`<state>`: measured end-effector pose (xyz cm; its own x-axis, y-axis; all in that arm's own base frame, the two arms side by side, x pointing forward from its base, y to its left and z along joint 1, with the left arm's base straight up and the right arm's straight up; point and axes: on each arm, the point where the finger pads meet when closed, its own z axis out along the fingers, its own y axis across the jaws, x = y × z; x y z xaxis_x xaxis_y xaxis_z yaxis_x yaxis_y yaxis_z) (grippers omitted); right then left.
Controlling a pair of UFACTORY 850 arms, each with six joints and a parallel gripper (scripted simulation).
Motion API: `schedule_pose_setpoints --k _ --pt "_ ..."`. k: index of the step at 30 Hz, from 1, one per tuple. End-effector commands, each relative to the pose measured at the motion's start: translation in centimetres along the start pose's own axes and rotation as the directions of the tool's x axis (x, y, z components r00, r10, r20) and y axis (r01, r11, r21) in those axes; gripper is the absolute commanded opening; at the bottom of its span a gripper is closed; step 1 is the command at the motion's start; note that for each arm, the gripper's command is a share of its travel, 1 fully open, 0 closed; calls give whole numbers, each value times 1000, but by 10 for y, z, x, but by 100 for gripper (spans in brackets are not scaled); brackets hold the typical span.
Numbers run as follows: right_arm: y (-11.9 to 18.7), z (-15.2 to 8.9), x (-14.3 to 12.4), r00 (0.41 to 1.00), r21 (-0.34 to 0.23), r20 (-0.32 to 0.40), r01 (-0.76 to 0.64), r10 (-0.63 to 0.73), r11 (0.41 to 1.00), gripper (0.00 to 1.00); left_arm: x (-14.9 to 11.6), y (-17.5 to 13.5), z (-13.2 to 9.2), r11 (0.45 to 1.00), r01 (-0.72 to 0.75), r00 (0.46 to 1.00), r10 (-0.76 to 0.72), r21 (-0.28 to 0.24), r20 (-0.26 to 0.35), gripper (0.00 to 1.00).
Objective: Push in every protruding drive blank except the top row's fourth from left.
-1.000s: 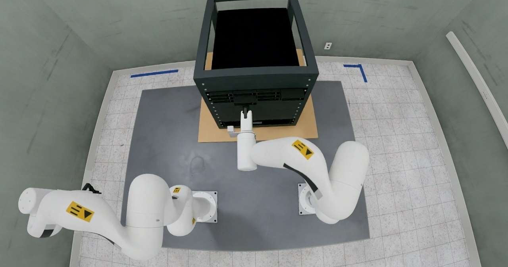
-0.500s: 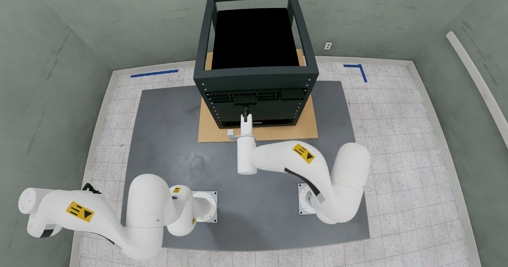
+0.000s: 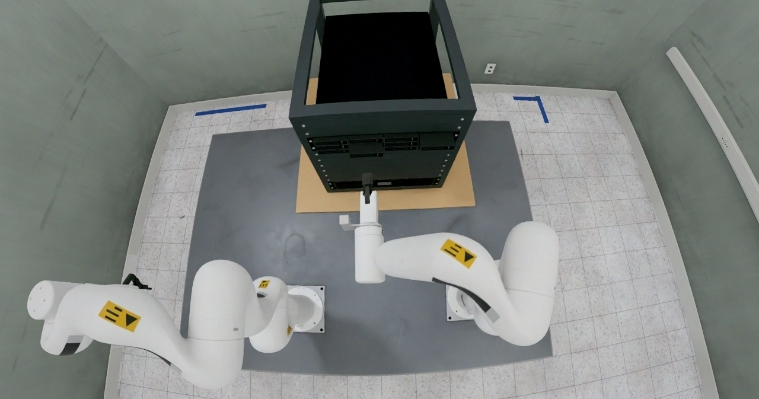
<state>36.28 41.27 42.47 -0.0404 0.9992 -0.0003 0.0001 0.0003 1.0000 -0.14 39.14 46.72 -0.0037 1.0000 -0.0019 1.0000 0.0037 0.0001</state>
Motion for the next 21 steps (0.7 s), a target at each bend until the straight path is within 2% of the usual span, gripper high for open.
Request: schedule_pose_setpoints --k 1,8,15,21 --pt "1 -10 0 1000 -1 1 -2 2 1000 0 0 0 -1 1000 0 1000 0 0 -2 100" --pt "3 -11 0 1000 -1 1 -2 2 1000 0 0 0 -1 1000 0 1000 0 0 -2 100" --pt "34 -12 0 1000 -1 1 -2 2 1000 0 0 0 -1 1000 0 1000 0 0 -2 100" --pt "35 -10 0 1000 -1 1 -2 2 1000 0 0 0 -1 1000 0 1000 0 0 -2 100"
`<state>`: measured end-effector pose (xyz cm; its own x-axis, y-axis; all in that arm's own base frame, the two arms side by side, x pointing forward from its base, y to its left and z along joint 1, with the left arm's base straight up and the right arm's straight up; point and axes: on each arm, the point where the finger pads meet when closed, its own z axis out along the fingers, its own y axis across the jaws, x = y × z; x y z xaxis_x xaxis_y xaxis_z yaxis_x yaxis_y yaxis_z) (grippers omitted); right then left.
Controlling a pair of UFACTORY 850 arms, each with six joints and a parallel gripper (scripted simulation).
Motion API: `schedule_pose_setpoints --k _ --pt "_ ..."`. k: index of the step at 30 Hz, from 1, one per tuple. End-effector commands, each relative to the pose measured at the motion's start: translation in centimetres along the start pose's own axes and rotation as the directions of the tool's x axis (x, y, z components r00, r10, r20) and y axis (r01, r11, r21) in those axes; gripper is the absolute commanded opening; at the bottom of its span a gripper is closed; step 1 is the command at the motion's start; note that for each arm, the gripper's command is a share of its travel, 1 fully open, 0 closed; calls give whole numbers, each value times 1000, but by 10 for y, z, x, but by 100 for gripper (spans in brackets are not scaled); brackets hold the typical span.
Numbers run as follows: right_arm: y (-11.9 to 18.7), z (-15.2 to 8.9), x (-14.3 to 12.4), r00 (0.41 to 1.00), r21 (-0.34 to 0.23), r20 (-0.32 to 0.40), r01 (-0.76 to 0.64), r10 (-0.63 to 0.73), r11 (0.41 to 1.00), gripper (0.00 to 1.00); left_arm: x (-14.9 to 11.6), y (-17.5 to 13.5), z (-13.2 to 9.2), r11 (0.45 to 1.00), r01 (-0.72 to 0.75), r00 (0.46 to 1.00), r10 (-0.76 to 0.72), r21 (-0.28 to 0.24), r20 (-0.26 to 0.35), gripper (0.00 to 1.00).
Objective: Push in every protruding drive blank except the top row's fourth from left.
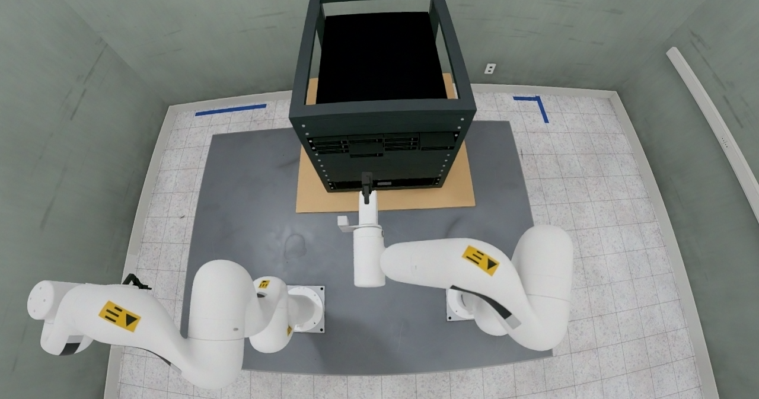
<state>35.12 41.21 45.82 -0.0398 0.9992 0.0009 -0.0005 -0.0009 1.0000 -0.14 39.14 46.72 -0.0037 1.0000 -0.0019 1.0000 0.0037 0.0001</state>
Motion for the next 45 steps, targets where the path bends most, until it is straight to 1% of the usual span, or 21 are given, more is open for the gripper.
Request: schedule_pose_setpoints --k 1,4,10,13,45 --pt "2 2 0 1000 -1 0 -1 1 1000 0 0 0 -1 1000 0 1000 0 0 -2 100" --pt "2 12 0 1000 -1 0 -1 1 1000 0 0 0 -1 1000 0 1000 0 0 -2 100" --pt "2 44 0 1000 -1 0 -1 1 1000 0 0 0 -1 1000 0 1000 0 0 -2 100" --pt "2 52 0 1000 -1 0 -1 1 1000 0 0 0 -1 1000 0 1000 0 0 -2 100" --pt "2 54 0 1000 -1 0 -1 1 1000 0 0 0 -1 1000 0 1000 0 0 -2 100"
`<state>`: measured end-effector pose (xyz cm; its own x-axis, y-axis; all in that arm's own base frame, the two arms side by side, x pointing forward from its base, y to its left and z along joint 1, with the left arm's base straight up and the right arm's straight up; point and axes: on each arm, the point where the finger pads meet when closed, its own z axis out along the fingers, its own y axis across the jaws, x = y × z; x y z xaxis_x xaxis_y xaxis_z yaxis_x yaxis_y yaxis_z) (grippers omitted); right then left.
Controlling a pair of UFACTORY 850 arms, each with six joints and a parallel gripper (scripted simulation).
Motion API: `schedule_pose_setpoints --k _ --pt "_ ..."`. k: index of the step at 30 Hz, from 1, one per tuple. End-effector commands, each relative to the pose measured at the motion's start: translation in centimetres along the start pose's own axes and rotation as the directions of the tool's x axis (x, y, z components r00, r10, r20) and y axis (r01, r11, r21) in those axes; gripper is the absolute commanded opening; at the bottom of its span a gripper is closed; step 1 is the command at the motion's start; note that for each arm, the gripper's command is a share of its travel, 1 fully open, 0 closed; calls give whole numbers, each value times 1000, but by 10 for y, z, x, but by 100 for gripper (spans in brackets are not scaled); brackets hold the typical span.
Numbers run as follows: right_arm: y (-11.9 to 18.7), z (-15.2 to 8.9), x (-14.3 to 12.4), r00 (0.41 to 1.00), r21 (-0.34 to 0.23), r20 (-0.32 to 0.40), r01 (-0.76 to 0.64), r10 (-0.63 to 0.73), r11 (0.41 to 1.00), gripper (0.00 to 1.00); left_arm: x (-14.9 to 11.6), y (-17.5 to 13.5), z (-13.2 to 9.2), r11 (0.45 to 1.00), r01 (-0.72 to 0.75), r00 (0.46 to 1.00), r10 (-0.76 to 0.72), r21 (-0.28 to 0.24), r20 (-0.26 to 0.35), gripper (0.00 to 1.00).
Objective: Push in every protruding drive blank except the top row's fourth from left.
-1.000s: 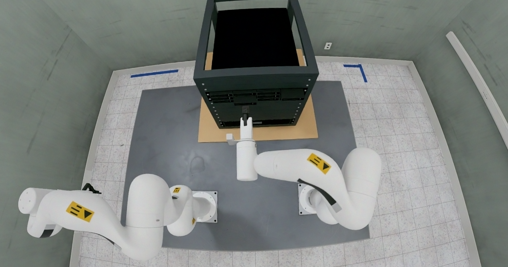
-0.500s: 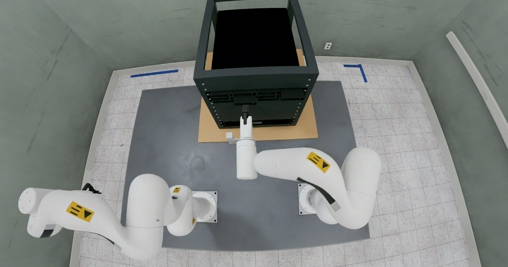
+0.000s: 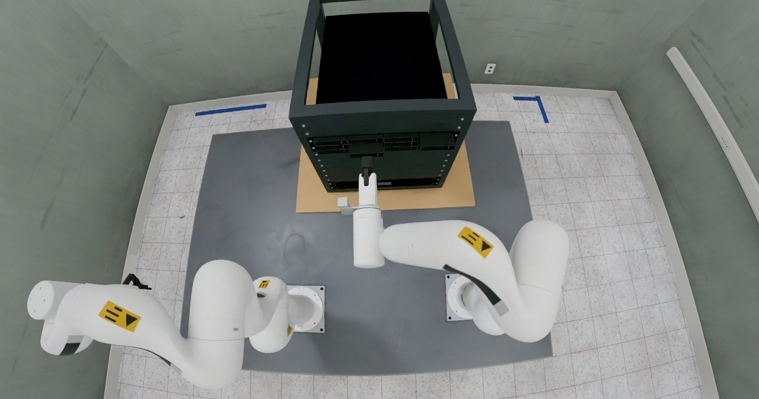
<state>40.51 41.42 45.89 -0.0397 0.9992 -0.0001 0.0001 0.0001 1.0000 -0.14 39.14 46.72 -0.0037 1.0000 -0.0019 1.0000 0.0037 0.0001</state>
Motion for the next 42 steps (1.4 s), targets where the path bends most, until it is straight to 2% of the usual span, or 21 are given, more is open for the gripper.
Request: schedule_pose_setpoints --k 1,31,42 --pt "1 0 0 1000 -2 0 -2 2 1000 0 0 0 -1 1000 0 1000 0 0 -2 100" --pt "1 20 0 1000 -2 0 -2 2 1000 0 0 0 -1 1000 0 1000 0 0 -2 100" --pt "1 20 0 1000 -2 0 -2 2 1000 0 0 0 -1 1000 0 1000 0 0 -2 100"
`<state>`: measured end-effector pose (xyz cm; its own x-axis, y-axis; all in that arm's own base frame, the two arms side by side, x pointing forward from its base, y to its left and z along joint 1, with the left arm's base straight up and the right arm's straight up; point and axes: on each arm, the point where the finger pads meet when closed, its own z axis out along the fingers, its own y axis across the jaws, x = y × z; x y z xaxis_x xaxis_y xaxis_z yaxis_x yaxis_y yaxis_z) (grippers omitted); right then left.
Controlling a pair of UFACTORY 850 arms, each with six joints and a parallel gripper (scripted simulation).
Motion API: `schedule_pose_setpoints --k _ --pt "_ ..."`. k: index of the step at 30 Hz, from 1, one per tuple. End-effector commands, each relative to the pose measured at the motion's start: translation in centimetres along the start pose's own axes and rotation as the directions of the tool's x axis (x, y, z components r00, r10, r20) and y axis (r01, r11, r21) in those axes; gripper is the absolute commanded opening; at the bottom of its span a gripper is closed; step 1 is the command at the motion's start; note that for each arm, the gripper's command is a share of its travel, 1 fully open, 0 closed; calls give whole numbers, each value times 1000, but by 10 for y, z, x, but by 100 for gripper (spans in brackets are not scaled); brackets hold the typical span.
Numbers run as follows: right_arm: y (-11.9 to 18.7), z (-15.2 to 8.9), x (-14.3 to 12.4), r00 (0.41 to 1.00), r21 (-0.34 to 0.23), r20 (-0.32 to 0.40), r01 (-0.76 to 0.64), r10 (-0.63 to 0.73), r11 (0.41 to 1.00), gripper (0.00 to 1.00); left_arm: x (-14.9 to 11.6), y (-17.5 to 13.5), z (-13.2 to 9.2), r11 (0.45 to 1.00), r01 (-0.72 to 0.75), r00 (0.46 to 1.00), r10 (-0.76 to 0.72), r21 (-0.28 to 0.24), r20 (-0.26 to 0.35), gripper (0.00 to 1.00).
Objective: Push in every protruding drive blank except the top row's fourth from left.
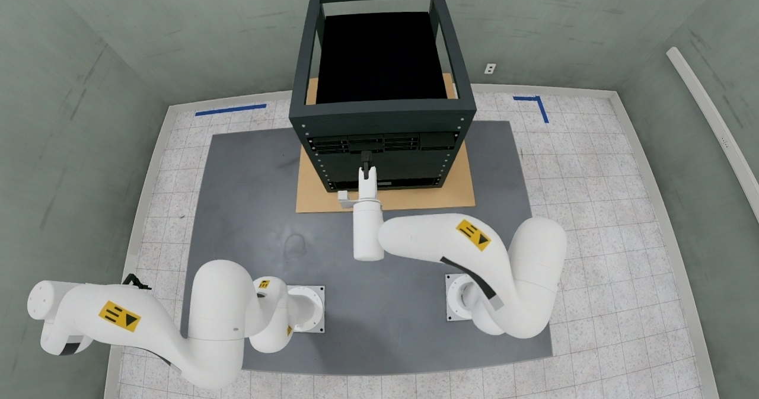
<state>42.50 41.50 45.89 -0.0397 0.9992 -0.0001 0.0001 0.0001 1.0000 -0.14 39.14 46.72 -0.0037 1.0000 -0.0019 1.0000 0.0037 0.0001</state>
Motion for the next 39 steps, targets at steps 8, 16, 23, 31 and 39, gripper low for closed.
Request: schedule_pose_setpoints --k 8,16,23,31,39 --pt "1 10 0 1000 -2 0 -2 2 1000 0 0 0 -1 1000 0 1000 0 0 -2 100" --pt "1 10 0 1000 -2 0 -2 2 1000 0 0 0 -1 1000 0 1000 0 0 -2 100" --pt "1 12 0 1000 -2 0 -2 2 1000 0 0 0 -1 1000 0 1000 0 0 -2 100" --pt "1 13 0 1000 -2 0 -2 2 1000 0 0 0 -1 1000 0 1000 0 0 -2 100" --pt "1 14 0 1000 -2 0 -2 2 1000 0 0 0 -1 1000 0 1000 0 0 -2 100"
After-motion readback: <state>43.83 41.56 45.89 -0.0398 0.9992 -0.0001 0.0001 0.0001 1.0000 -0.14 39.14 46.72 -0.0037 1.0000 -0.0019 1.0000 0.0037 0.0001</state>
